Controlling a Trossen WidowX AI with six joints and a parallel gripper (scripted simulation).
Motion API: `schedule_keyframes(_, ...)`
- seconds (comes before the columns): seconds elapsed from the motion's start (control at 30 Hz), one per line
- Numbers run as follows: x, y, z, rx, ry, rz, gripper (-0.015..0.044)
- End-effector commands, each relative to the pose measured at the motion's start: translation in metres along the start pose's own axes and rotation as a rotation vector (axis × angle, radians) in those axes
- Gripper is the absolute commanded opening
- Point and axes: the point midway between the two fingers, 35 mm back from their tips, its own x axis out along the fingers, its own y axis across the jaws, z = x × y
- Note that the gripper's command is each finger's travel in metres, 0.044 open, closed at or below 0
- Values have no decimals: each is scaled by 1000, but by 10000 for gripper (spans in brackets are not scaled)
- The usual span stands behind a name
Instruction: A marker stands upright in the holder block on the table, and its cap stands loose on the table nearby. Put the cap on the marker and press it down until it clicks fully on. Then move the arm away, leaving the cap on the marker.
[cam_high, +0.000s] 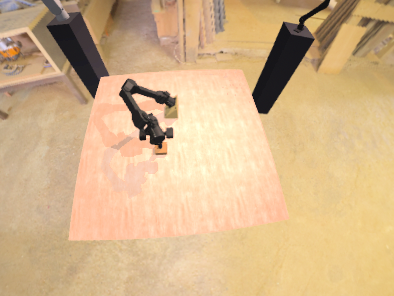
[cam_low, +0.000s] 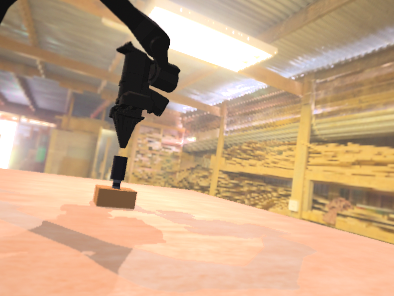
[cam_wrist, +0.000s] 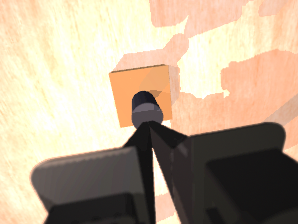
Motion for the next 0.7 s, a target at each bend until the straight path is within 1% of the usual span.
schedule_keyframes(0.0,6,-1,-1,-4,-1,-5,0)
schedule_keyframes(0.53,28,-1,0,-4,-1,-6,0)
schedule_keyframes(0.67,23,0,2,1,-11,0,0)
